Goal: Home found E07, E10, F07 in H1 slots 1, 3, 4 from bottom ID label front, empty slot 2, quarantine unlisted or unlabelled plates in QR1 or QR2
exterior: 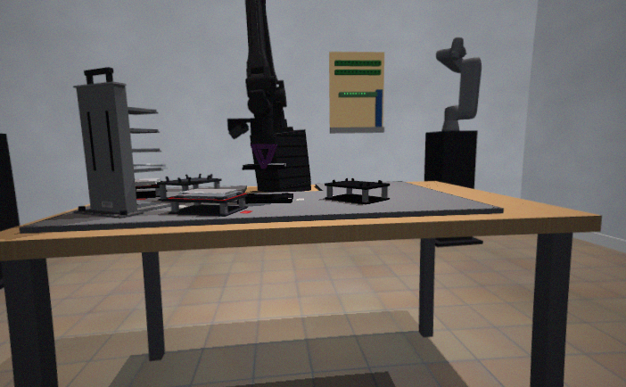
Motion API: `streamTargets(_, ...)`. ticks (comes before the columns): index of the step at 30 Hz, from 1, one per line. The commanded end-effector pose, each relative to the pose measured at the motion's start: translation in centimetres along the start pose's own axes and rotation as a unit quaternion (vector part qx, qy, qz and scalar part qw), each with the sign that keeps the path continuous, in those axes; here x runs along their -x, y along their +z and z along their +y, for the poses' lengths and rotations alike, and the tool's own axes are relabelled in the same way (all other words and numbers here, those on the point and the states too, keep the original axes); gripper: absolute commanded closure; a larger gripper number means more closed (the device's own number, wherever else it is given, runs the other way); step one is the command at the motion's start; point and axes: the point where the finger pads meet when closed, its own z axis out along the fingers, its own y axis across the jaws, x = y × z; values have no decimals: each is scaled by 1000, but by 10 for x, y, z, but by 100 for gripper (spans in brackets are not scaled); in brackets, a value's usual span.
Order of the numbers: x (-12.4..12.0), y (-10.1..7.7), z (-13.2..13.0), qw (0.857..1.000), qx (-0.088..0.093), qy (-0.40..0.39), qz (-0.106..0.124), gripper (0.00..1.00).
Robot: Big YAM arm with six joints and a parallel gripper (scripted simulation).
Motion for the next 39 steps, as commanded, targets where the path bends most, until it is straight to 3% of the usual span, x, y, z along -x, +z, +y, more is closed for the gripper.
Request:
streamTargets(1, -3, -10, 4, 1000, 4, 0, -2, 14)
streamTargets(3, -1, -9, 1, 1000, -3, 4, -2, 14)
streamTargets(4, 0, -16, 6, 1000, 6, 5, -2, 14)
streamTargets(10, -2, -37, 18, 1000, 17, 3, -2, 14)
streamTargets(16, -3, -54, 21, 1000, 20, 2, -2, 14)
streamTargets(19, -2, -57, 21, 1000, 20, 3, -2, 14)
streamTargets(20, 1, -53, 13, 1000, 8, 6, -2, 14)
streamTargets(21, 0, -62, 18, 1000, 18, 6, -2, 14)
streamTargets(23, -2, -69, 21, 1000, 21, 3, -2, 14)
streamTargets(34, -2, -101, 22, 1000, 23, 3, -1, 14)
streamTargets(36, -2, -101, 22, 1000, 23, 3, -1, 14)
streamTargets(37, 1, -94, 15, 1000, 7, 7, -2, 14)
streamTargets(38, 1, -106, 22, 1000, 23, 7, -2, 14)
streamTargets(39, -1, -109, 23, 1000, 23, 5, -1, 14)
